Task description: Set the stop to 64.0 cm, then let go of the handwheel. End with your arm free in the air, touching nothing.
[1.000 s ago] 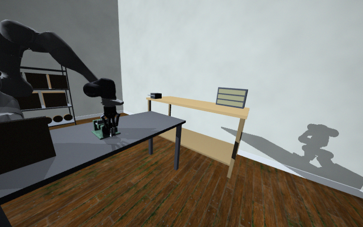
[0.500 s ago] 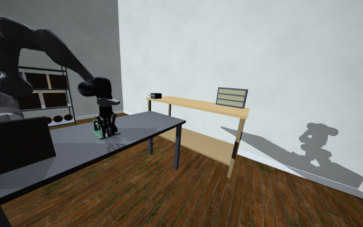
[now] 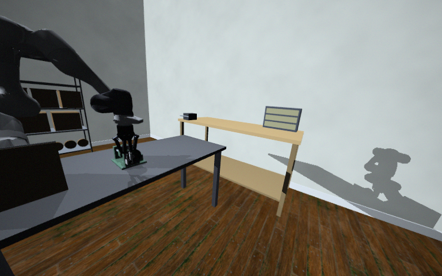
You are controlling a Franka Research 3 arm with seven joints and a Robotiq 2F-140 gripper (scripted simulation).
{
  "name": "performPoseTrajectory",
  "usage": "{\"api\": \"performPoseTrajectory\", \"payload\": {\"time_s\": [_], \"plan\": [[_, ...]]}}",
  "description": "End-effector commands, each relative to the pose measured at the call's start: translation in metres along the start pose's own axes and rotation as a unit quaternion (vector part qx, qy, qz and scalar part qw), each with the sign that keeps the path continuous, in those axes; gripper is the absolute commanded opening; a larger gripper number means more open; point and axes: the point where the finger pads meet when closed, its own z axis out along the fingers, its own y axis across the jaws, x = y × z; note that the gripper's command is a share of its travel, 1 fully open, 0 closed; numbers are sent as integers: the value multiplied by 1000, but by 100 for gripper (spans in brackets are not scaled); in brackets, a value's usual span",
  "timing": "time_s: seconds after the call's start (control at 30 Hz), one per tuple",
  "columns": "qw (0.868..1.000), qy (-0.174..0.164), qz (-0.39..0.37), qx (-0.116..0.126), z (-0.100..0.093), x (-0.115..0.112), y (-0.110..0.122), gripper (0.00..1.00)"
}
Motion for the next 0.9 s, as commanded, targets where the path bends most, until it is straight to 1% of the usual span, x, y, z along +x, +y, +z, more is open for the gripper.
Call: {"api": "performPoseTrajectory", "payload": {"time_s": [0.0,0.13,0.2,0.4,0.87], "plan": [[1000,1,-3,0,-14,1,0,4],[1000,1,-3,0,-26,1,-5,4],[1000,1,-3,0,-26,1,-5,4],[1000,1,-3,0,-35,1,-15,4],[1000,1,-3,0,-41,1,-32,4]]}}
